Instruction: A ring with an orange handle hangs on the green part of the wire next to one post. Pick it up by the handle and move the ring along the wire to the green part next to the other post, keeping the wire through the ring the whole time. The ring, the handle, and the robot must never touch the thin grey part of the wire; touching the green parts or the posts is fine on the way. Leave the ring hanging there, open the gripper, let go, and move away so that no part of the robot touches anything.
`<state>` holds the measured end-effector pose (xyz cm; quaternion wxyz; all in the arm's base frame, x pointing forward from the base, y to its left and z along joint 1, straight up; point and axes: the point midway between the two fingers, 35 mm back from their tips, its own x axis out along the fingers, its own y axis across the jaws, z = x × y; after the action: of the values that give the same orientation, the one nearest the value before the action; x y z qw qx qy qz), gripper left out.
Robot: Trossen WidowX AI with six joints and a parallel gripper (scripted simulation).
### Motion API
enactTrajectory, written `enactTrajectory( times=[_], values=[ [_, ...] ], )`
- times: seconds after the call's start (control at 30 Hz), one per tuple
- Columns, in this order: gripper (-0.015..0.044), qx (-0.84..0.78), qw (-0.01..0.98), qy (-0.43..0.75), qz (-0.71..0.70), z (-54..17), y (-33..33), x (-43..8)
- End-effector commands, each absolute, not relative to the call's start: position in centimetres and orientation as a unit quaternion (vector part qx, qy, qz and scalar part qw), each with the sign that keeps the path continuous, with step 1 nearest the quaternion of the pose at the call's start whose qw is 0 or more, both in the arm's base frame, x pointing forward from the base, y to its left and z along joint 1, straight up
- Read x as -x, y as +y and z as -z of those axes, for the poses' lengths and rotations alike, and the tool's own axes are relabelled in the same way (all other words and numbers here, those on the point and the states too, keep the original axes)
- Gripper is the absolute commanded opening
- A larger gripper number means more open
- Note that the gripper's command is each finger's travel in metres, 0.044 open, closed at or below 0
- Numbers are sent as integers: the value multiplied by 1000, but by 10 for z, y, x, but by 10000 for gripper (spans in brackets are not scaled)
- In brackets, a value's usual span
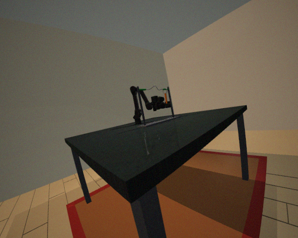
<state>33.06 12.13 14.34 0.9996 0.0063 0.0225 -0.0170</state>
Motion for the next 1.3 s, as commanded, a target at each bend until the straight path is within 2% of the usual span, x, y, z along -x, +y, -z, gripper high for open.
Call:
enactTrajectory(
  times=[0.0,0.03,0.53,1.27],
  values=[
    [139,-6,1000,22,17,-144,121,-330],
    [160,-6,1000,22,17,-144,122,-329],
    [160,-6,999,24,20,-145,123,-281],
    [160,-6,999,24,20,-145,123,-281]
  ],
)
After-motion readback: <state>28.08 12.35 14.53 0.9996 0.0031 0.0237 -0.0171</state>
